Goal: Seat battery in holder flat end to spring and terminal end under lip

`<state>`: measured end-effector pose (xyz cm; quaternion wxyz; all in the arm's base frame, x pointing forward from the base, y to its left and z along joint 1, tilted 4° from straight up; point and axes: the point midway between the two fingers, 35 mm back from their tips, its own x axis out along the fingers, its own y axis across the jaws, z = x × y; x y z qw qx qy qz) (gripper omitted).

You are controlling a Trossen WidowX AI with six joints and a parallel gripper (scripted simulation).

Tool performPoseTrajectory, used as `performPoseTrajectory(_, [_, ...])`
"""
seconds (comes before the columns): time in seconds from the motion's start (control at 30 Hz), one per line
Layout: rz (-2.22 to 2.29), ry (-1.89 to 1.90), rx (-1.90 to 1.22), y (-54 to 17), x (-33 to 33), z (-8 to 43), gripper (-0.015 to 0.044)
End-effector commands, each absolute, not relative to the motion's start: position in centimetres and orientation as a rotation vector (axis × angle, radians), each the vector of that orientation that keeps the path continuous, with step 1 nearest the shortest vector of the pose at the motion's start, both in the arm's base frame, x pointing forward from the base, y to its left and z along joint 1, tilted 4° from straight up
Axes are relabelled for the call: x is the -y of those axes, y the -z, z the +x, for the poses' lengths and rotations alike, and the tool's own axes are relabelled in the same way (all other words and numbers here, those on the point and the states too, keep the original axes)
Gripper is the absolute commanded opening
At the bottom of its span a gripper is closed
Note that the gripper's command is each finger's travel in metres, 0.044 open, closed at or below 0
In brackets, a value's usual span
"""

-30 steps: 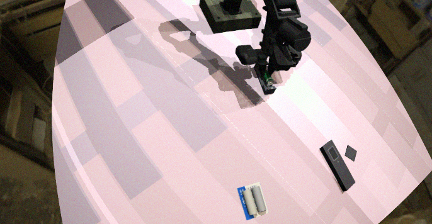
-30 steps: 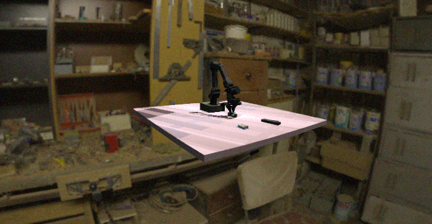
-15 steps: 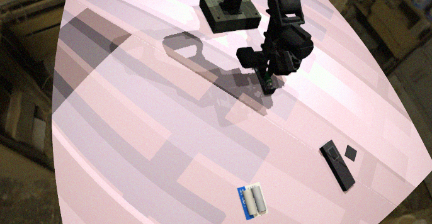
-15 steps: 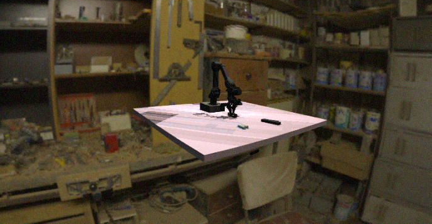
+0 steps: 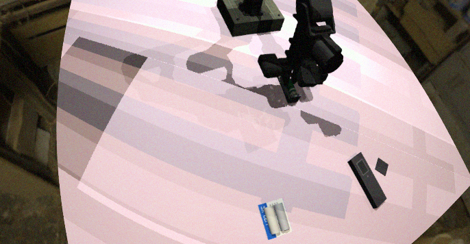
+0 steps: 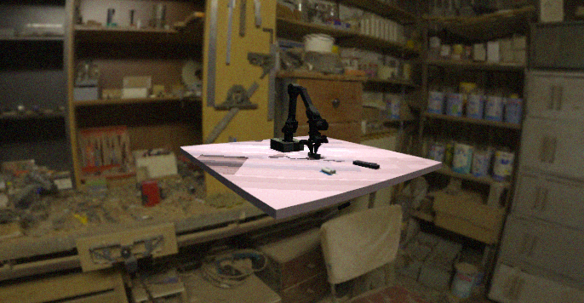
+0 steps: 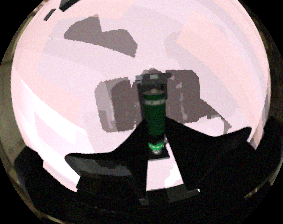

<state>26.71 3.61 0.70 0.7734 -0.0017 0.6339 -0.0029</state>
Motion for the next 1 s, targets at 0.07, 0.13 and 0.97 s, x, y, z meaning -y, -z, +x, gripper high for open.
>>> performPoseTrajectory(0.07, [-0.008,0.002,-1.427,-0.42,-3.59,26.50,0.0061])
performPoseTrajectory(0.13, [-0.008,0.002,-1.439,-0.40,-3.59,26.54,0.0061])
performPoseTrajectory(0.97, [-0.007,0.008,-1.515,-0.41,-3.58,27.26,0.0061])
